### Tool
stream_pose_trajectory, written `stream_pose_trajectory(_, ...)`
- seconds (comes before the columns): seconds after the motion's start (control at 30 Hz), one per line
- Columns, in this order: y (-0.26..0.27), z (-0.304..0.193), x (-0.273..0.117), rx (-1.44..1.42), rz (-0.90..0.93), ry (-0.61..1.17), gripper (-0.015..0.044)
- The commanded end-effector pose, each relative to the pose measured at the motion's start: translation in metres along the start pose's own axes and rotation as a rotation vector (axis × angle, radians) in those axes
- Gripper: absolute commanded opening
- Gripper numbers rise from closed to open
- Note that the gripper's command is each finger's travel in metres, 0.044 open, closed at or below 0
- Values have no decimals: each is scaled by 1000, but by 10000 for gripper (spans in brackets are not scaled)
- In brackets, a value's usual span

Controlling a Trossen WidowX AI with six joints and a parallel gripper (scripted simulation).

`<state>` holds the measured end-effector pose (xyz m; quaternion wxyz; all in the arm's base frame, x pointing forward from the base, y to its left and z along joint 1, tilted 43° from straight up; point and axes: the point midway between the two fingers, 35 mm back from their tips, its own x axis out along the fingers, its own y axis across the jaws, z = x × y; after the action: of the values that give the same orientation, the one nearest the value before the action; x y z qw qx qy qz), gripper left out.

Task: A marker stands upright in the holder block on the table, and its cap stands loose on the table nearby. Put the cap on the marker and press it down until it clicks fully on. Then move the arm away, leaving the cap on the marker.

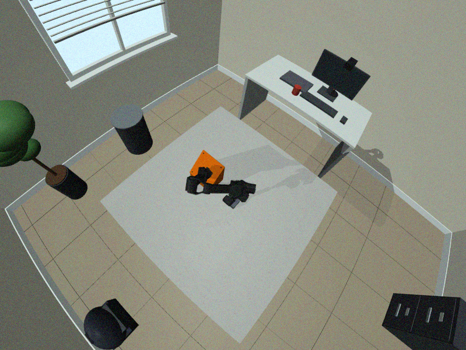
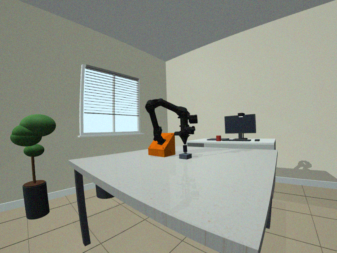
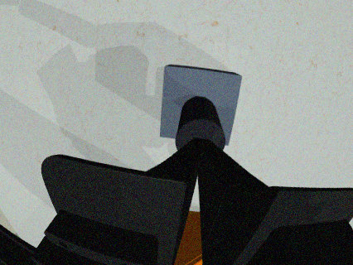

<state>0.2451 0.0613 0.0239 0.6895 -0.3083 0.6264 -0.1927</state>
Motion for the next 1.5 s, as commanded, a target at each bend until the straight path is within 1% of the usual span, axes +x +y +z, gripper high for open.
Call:
stream_pose_trajectory(0.0, 0, -1, 6, -8, -6, 2, 0)
stream_pose_trajectory(0.33, 0, 0, 18, -8, -6, 2, 0)
stream_pose_trajectory(0.37, 0, 2, 12, 0, 1, -8, 0)
stream_pose_trajectory(0.57, 0, 2, 11, 0, 2, -8, 0)
stream_pose_trajectory(0.67, 2, 4, -6, -1, 8, -5, 0)
stream_pose_trajectory(0.83, 2, 3, -66, -1, 7, -8, 0)
stream_pose_trajectory(0.9, 2, 2, -76, -1, 5, -8, 0)
stream_pose_trajectory(0.97, 2, 2, -77, -1, 5, -8, 0)
stream_pose_trajectory(1.47, 2, 2, -77, -1, 5, -8, 394)
